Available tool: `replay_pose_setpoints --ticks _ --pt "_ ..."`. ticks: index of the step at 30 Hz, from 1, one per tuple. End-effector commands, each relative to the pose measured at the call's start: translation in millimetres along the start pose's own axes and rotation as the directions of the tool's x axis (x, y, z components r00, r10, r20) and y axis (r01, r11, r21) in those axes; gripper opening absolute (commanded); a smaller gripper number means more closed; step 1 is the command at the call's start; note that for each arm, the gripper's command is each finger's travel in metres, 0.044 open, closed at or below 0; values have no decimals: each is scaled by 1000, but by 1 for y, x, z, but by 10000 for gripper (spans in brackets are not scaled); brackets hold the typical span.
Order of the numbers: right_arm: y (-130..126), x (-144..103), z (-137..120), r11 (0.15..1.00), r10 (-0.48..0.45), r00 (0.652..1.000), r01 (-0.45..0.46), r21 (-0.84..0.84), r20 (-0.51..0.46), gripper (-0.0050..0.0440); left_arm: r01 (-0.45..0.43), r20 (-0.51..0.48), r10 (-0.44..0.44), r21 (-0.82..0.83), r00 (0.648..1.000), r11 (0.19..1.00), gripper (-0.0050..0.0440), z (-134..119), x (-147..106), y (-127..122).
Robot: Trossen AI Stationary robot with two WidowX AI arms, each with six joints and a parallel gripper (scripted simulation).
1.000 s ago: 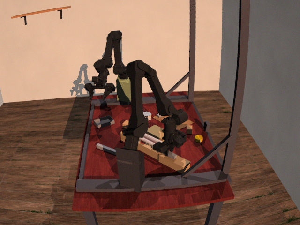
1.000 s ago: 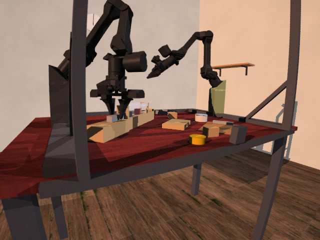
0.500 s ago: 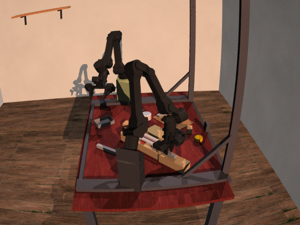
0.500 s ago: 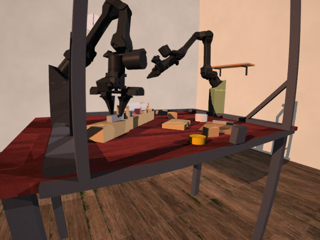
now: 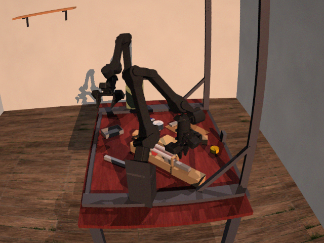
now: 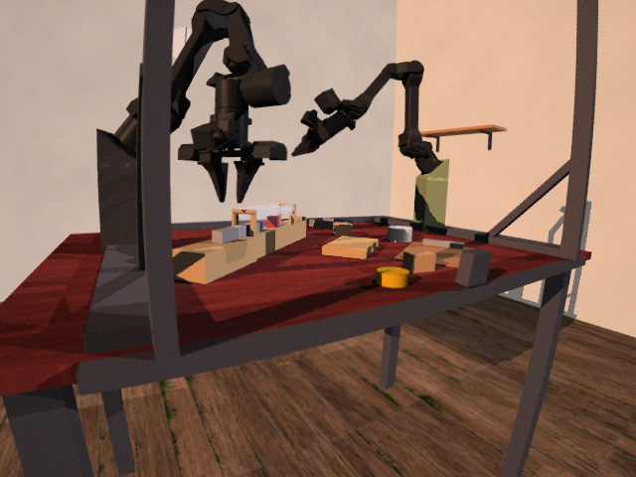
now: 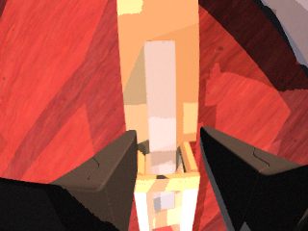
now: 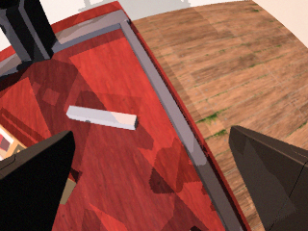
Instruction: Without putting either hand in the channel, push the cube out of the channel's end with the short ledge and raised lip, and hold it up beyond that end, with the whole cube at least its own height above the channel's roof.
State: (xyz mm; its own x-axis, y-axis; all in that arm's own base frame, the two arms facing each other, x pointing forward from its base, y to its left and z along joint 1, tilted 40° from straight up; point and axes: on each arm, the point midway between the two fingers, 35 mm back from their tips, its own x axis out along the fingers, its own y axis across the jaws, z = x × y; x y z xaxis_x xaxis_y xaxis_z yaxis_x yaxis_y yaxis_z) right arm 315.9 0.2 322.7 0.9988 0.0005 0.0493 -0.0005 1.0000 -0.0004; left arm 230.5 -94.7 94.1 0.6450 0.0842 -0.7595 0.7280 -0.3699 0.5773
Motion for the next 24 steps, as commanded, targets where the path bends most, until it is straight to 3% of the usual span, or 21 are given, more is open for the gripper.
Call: replay_pose_setpoints --ticks 1,6,7,24 --pt "0 -3 11 1000 -1 1000 1 1 30 400 -23 0 23 -16 1000 1000 157 -1 -8 8" --pt "0 -3 11 1000 -1 1000 1 1 30 400 -23 0 23 -16 1000 1000 157 -1 -7 7" --pt "0 -3 11 1000 -1 1000 1 1 30 400 -23 0 23 -16 1000 1000 0 -1 -7 7" --pt "0 -3 11 1000 -1 1000 1 1 30 400 -10 -6 10 -13 1000 1000 0 3 -5 7"
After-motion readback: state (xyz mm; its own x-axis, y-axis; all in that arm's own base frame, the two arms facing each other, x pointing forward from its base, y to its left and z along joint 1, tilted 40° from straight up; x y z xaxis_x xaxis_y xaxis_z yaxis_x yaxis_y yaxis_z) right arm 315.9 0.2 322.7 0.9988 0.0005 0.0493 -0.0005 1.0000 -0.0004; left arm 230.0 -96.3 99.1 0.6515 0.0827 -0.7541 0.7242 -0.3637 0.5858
